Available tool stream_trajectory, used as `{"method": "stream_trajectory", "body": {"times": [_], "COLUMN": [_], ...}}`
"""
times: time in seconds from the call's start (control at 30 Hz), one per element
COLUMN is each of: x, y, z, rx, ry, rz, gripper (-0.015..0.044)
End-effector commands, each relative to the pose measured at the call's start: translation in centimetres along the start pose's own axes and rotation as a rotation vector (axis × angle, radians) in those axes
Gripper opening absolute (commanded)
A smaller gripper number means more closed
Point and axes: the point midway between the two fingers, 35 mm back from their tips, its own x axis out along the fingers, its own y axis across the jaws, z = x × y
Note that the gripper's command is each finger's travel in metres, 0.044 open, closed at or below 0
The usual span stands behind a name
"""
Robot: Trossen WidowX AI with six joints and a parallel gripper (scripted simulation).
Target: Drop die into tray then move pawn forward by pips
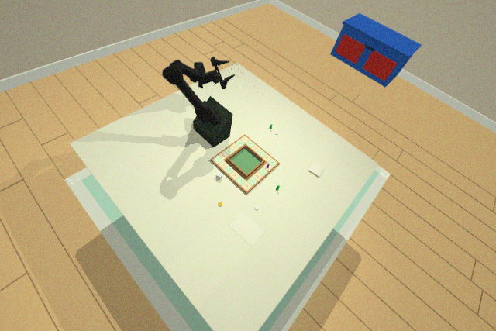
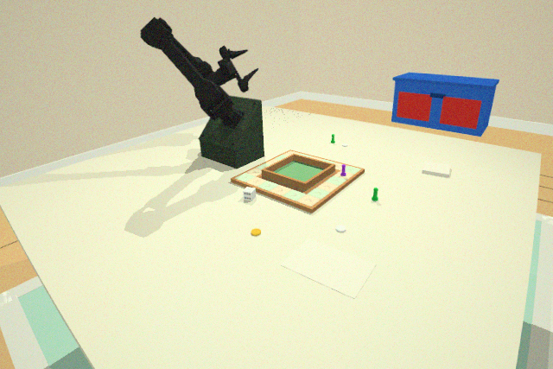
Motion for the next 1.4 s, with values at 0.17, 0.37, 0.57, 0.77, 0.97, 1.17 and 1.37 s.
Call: {"method": "stream_trajectory", "body": {"times": [0.17,0.37,0.57,0.77,0.97,1.17,1.37], "x": [4.3,9.6,13.4,14.4,14.1,11.5,6.6], "y": [-0.4,-2.8,-6.4,-11.4,-15.4,-20.7,-25.7], "z": [2.9,8.4,15.4,21.9,27.4,33.8,39.1], "rx": [-0.038,-0.197,-0.361,-0.418,-0.5,-0.561,-0.575], "ry": [-0.033,-0.083,-0.099,-0.054,0.029,0.187,0.398], "rz": [-0.193,-0.427,-0.685,-0.929,-1.121,-1.335,-1.506], "gripper": [0.0275,0.0275,0.0275,0.0275,0.0275,0.0275,0.0275]}}
